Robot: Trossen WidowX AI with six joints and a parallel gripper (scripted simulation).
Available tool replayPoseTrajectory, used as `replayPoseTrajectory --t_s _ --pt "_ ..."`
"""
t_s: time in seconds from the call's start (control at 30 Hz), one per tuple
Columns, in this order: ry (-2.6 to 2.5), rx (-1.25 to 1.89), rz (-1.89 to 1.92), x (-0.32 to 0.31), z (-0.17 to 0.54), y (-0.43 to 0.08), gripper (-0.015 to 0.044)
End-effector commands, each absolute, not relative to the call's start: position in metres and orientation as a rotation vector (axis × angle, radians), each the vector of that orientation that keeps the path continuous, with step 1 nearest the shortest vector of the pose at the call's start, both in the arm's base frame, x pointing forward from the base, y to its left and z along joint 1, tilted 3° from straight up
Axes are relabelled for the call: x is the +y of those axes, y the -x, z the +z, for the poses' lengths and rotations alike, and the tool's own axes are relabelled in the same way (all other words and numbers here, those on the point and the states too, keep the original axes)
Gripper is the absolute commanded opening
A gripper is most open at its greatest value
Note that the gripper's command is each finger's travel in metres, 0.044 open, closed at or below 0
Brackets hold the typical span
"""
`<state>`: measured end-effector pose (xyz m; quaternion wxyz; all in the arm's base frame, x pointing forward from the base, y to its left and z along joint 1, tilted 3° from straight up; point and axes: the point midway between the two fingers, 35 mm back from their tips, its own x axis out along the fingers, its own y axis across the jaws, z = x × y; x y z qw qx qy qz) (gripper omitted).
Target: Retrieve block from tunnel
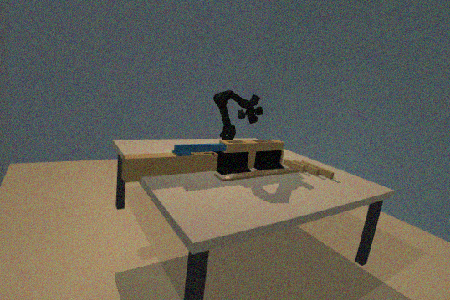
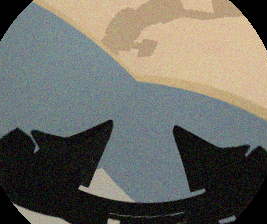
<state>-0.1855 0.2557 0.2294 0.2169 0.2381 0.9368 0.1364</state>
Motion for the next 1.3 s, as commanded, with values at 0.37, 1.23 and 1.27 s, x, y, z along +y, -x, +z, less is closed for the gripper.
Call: replayPoseTrajectory --t_s 0.37,1.23,1.27 --pt "-0.853 1.900 0.674 0.308 0.213 0.032 0.0440" --pt "-0.096 1.046 0.320 0.132 0.192 -0.227 0.0440" --pt "-0.092 1.046 0.318 0.131 0.192 -0.227 0.0440"
